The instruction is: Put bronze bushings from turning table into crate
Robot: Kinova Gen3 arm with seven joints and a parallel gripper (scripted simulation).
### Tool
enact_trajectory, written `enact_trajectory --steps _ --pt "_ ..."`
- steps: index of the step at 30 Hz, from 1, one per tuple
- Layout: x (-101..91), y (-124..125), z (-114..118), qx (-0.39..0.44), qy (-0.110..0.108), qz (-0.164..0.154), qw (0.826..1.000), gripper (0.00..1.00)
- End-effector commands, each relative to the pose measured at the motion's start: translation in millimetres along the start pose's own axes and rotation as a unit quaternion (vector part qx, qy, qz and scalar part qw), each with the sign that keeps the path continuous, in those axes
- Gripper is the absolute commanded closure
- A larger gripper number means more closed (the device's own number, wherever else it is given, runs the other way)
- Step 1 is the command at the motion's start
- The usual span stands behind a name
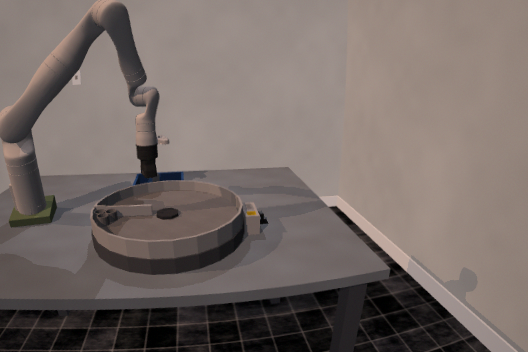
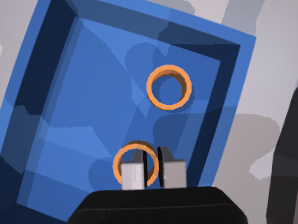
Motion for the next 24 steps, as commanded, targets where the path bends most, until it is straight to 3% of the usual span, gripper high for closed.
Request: enact_trajectory --steps 1,18,19,24 --pt "-0.7 0.5 -0.1 0.000 0.000 0.001 1.000 1.00" --pt "2.6 0.6 -0.1 0.000 0.000 0.000 1.000 1.00" --pt "2.5 0.6 -0.1 0.000 0.000 0.000 1.000 0.58" --pt "2.5 0.6 -0.1 0.000 0.000 0.000 1.000 0.58"
Point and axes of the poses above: the point where the finger pads meet when closed, its own x axis out along the fingers, its own z axis across the jaws, y = z × x, the point moved 3 cm from there along -x, back along the fingers, and after that the axes turned 9 degrees about -x, right-handed, at the moved point
